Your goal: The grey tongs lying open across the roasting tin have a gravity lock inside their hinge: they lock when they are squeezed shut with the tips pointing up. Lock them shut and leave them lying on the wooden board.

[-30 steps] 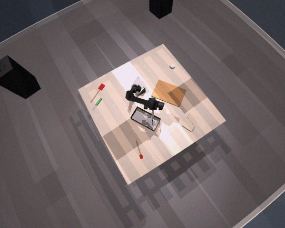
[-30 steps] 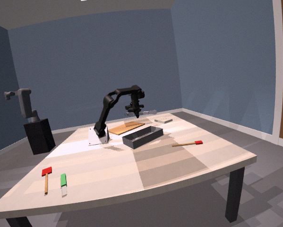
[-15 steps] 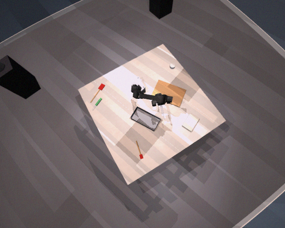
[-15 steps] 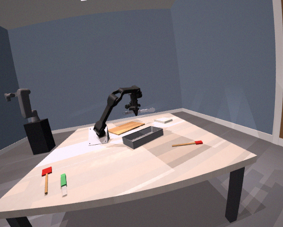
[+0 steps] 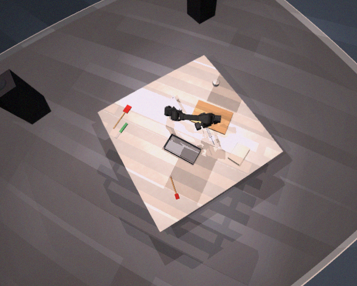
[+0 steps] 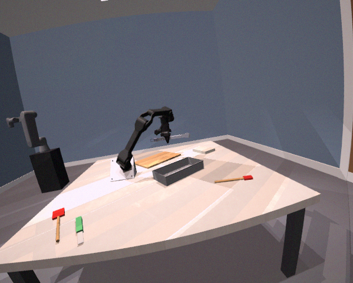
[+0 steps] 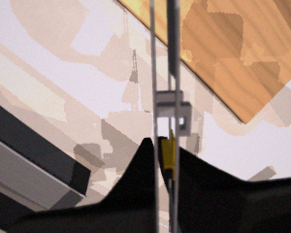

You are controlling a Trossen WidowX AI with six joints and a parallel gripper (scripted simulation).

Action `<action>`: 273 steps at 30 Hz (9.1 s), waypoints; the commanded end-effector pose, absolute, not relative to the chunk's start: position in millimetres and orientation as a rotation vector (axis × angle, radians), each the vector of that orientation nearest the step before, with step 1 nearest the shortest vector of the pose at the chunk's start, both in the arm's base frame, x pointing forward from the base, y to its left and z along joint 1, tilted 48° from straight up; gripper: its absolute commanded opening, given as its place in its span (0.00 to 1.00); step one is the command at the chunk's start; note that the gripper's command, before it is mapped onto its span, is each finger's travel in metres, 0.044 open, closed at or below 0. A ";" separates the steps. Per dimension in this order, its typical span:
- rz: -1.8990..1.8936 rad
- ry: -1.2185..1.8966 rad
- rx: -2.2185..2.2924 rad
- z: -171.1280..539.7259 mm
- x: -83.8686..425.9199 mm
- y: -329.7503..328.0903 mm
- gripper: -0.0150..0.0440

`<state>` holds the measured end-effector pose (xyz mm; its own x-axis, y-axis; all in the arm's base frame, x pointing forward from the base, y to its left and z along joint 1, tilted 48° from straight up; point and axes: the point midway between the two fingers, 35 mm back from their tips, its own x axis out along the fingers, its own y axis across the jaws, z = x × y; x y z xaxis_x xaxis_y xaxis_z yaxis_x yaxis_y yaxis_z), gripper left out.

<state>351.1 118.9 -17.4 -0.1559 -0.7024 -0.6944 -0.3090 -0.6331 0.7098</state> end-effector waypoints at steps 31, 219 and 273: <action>-1.878 -0.487 1.531 -133.4 264.5 246.7 0.00; -1.819 -0.435 1.592 -142.0 265.9 249.7 0.00; -1.923 -0.533 1.486 -167.6 260.0 208.2 0.00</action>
<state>261.1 212.5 -163.8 -0.1582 -0.6966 -0.6998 0.2344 -0.7149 0.6587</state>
